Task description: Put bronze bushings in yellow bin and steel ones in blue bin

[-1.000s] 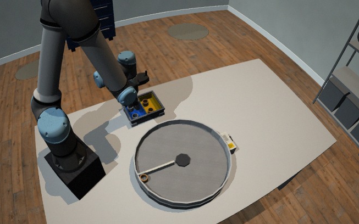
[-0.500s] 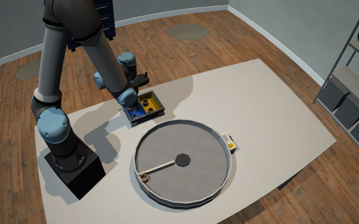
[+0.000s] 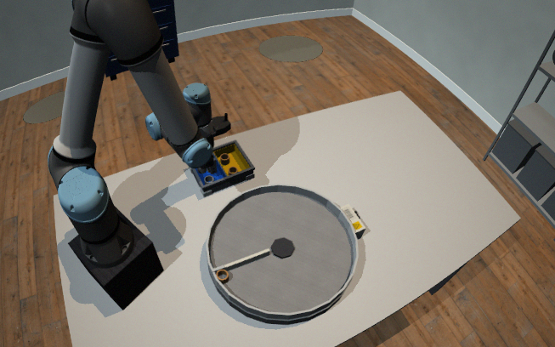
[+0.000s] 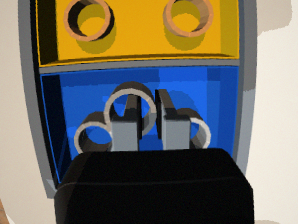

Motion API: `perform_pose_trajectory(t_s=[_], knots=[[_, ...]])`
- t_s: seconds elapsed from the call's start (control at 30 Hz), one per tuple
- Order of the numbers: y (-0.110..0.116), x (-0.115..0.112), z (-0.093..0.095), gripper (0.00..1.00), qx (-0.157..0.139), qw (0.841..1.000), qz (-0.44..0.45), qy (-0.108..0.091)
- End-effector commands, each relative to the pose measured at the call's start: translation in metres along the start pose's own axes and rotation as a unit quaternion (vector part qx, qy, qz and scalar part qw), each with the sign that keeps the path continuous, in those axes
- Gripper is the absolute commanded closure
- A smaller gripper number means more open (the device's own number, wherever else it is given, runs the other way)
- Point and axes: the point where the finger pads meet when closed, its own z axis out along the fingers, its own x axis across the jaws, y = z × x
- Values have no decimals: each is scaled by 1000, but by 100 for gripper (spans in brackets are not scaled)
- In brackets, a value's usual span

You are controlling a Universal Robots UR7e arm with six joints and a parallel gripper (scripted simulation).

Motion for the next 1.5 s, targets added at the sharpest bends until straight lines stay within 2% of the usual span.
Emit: perform_pose_trajectory(t_s=[0.0,0.33,0.83,1.47], knots=[[0,0,5,100,1,1000,0,0],[0,0,5,100,1,1000,0,0],[0,0,17,100,1,1000,0,0],[0,0,17,100,1,1000,0,0]])
